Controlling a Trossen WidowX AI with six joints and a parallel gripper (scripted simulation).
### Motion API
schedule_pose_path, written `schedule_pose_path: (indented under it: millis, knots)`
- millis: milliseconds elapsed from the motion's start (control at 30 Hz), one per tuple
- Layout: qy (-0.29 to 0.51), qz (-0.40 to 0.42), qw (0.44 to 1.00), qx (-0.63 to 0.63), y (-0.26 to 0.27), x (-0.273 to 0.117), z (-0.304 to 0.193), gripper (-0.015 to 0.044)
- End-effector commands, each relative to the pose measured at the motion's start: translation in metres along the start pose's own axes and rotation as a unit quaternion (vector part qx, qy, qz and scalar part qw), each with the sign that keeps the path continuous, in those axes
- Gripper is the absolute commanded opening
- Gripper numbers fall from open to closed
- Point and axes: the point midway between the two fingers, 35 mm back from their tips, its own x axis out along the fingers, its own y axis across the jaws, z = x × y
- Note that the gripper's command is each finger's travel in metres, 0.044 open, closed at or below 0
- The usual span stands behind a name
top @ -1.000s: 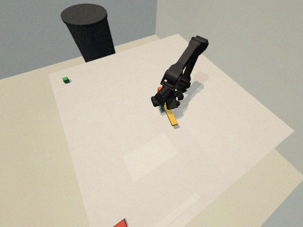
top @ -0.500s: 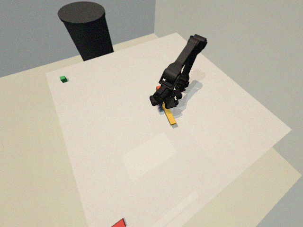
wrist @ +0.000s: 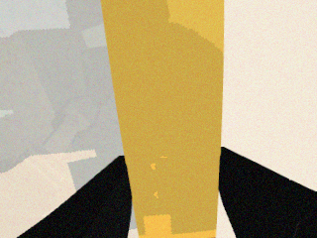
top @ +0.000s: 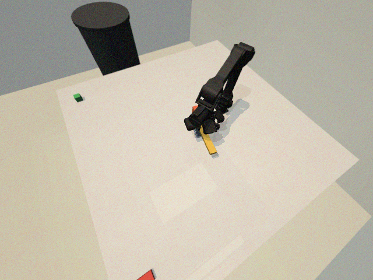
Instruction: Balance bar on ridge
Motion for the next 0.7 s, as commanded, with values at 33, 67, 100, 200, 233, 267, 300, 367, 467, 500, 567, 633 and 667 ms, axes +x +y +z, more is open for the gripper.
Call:
schedule_pose_path:
  millis: [33, 67, 100, 200, 233, 267, 300, 367, 467, 500, 567, 633, 667]
  knots:
    - [-0.001, 0.0, 1.0, 0.0, 0.0001, 0.0019, 0.0005, 0.0]
    - [-0.001, 0.0, 1.0, 0.0, 0.0001, 0.002, 0.0005, 0.0]
    - [-0.001, 0.0, 1.0, 0.0, 0.0001, 0.0021, 0.0005, 0.0]
    - [-0.001, 0.0, 1.0, 0.0, 0.0001, 0.0024, 0.0005, 0.0]
    - [-0.001, 0.0, 1.0, 0.0, 0.0001, 0.0024, 0.0005, 0.0]
    - [-0.001, 0.0, 1.0, 0.0, 0.0001, 0.0026, 0.0006, 0.0]
    - [-0.001, 0.0, 1.0, 0.0, 0.0001, 0.0026, 0.0006, 0.0]
    - [-0.001, 0.0, 1.0, 0.0, 0.0001, 0.0028, 0.0006, 0.0]
    - [-0.001, 0.0, 1.0, 0.0, 0.0002, 0.003, 0.0006, 0.0]
    - [-0.001, 0.0, 1.0, 0.0, 0.0002, 0.0031, 0.0006, 0.0]
    - [-0.001, 0.0, 1.0, 0.0, 0.0002, 0.0033, 0.0006, 0.0]
    - [-0.001, 0.0, 1.0, 0.0, 0.0002, 0.0034, 0.0007, 0.0]
    - [-0.001, 0.0, 1.0, 0.0, 0.0002, 0.0036, 0.0007, 0.0]
